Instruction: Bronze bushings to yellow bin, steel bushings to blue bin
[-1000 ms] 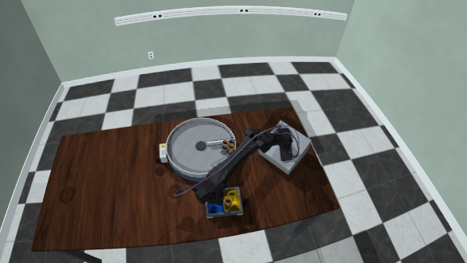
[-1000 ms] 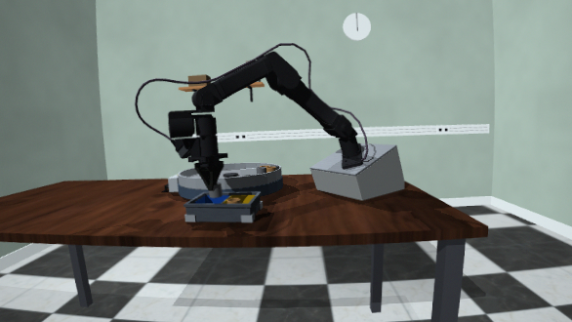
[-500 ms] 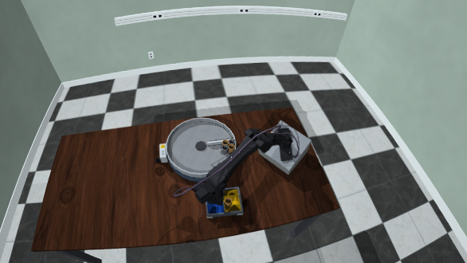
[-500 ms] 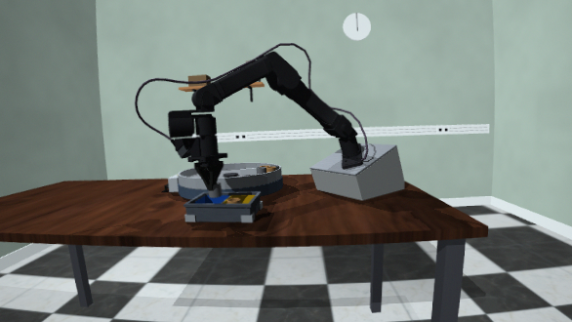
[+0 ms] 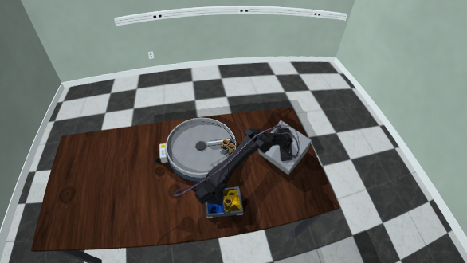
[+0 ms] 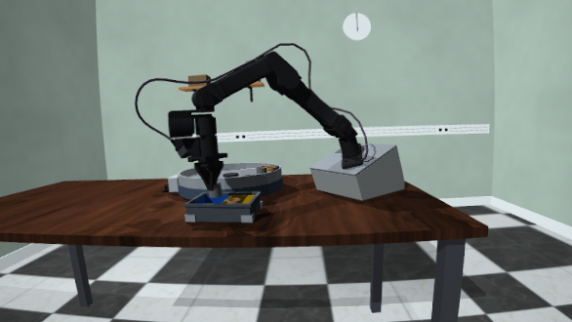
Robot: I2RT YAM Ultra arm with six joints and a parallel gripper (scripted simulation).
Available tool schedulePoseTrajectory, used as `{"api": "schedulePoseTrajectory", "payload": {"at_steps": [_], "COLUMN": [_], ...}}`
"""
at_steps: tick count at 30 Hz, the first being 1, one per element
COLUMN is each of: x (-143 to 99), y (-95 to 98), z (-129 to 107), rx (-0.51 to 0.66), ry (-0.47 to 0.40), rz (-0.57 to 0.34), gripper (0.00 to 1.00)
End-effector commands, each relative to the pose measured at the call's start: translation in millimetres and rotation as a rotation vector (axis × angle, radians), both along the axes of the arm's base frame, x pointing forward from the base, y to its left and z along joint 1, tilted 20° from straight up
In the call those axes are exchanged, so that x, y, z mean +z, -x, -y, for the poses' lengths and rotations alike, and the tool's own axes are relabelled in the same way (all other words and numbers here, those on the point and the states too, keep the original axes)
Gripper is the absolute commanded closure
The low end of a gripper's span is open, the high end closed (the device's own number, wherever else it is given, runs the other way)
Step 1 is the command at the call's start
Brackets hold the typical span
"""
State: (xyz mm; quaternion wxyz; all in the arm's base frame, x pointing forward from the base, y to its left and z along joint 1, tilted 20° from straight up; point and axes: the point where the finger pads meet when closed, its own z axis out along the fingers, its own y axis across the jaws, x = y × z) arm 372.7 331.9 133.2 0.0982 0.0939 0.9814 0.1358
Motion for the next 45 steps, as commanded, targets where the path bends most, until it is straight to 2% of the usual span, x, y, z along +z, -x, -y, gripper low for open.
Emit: {"api": "schedulePoseTrajectory", "payload": {"at_steps": [1, 10, 13, 16, 21, 26, 29, 32, 33, 35, 39, 45], "x": [26.3, 21.0, 8.3, 10.3, -9.4, -9.1, -23.1, -23.7, -10.6, -7.1, -27.9, -15.7], "y": [-0.9, -4.8, -4.9, -2.1, -2.9, -6.4, -5.5, -7.0, -8.9, -12.7, -9.3, -12.6], "z": [-2.5, -6.5, -7.5, -5.4, -4.2, -8.9, -9.7, -11.2, -9.8, -12.8, -11.1, -14.7], "rx": [-0.003, -0.003, -0.002, -0.001, -0.005, -0.004, -0.002, -0.002, -0.006, -0.007, -0.005, -0.004], "ry": [-0.026, -0.032, -0.020, -0.020, 0.000, -0.015, -0.002, -0.004, -0.024, -0.036, -0.009, -0.031], "rz": [0.046, 0.052, 0.037, 0.038, 0.015, 0.032, 0.017, 0.020, 0.042, 0.056, 0.025, 0.051], "gripper": [1.00, 1.00, 1.00, 1.00, 1.00, 1.00, 1.00, 1.00, 1.00, 1.00, 1.00, 1.00]}}
